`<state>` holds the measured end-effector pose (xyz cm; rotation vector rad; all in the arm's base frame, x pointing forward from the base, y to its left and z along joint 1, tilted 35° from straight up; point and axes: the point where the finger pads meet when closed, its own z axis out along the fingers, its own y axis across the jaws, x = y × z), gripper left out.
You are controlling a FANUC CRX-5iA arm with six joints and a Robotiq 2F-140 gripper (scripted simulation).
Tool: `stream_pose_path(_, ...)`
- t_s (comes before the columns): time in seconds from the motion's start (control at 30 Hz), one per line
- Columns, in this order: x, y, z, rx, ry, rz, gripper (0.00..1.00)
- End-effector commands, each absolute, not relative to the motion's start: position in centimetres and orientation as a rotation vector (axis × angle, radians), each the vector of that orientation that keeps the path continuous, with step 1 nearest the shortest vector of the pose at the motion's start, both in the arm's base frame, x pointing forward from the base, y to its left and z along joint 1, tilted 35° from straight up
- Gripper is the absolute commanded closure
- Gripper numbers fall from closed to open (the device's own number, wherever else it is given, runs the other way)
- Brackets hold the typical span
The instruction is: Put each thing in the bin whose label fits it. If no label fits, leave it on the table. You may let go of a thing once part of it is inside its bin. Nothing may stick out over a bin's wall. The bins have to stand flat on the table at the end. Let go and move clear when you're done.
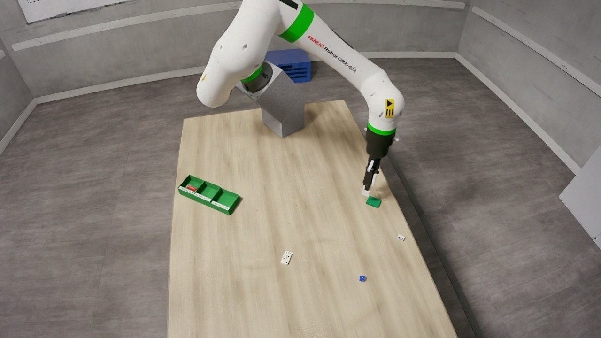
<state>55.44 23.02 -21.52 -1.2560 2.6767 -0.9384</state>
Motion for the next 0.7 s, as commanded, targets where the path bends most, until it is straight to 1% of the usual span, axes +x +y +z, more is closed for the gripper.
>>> stream_pose_path(0.0, 56.88, 26.13, -23.04, -1.256, 2.685, -0.945, 0.60)
stream_pose_path(0.67, 56.83, 25.99, -22.98, -1.256, 2.685, -0.945, 0.60)
